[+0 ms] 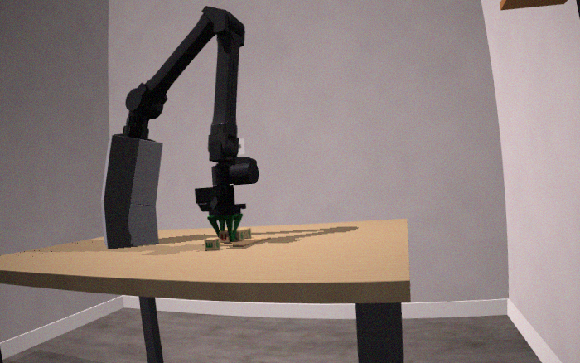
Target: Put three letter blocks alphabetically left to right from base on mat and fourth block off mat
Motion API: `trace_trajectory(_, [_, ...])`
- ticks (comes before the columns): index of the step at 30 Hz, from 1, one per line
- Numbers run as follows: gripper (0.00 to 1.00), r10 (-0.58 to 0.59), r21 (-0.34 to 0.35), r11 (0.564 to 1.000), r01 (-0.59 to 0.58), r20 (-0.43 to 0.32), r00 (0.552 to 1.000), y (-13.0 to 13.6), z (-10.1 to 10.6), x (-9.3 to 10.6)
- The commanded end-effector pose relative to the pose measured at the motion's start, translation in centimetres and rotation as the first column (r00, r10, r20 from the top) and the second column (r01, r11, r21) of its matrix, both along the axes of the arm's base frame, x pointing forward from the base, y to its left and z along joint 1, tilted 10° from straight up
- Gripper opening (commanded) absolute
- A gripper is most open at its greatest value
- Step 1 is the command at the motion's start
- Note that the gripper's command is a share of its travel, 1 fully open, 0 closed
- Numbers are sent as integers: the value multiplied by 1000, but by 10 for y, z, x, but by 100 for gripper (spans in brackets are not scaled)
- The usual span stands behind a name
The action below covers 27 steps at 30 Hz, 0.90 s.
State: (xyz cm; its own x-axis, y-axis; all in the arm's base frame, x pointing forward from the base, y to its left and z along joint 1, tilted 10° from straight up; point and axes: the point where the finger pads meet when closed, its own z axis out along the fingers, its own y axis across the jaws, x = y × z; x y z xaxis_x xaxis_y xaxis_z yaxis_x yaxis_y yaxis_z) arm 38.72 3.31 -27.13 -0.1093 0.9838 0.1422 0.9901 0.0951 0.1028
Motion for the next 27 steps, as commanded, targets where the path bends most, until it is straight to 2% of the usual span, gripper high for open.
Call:
trace_trajectory(1, [26,-3,-2,1000,3,47,999,3,8,19])
trace_trajectory(6, [26,-1,-3,1000,1,26,1000,3,3,10])
trace_trajectory(27, [26,0,-3,1000,1,26,1000,3,3,10])
